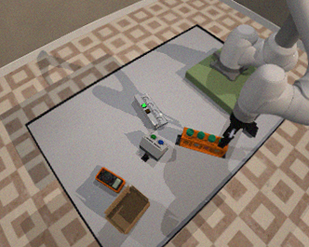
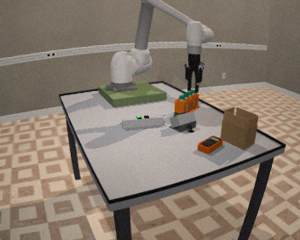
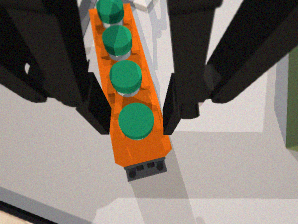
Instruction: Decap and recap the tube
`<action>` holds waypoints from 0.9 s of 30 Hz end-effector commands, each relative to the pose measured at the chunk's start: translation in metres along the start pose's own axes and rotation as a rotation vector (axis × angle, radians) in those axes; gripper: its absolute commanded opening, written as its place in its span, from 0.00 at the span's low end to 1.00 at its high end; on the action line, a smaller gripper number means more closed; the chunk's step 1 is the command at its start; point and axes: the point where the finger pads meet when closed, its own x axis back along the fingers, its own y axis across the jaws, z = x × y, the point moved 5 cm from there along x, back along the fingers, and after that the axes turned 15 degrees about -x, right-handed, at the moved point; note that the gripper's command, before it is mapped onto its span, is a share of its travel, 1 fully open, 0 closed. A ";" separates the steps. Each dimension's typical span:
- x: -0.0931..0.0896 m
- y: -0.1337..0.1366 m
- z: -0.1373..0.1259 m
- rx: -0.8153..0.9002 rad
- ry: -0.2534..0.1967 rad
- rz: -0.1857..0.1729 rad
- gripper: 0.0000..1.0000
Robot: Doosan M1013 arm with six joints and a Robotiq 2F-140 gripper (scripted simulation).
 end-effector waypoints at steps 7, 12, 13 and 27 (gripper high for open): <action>0.027 0.000 0.000 0.000 0.001 -0.001 0.41; 0.042 0.000 0.000 0.000 0.001 -0.001 0.41; 0.043 0.000 0.000 0.000 0.001 -0.001 0.41; 0.043 0.040 -0.071 0.488 0.001 -0.002 0.41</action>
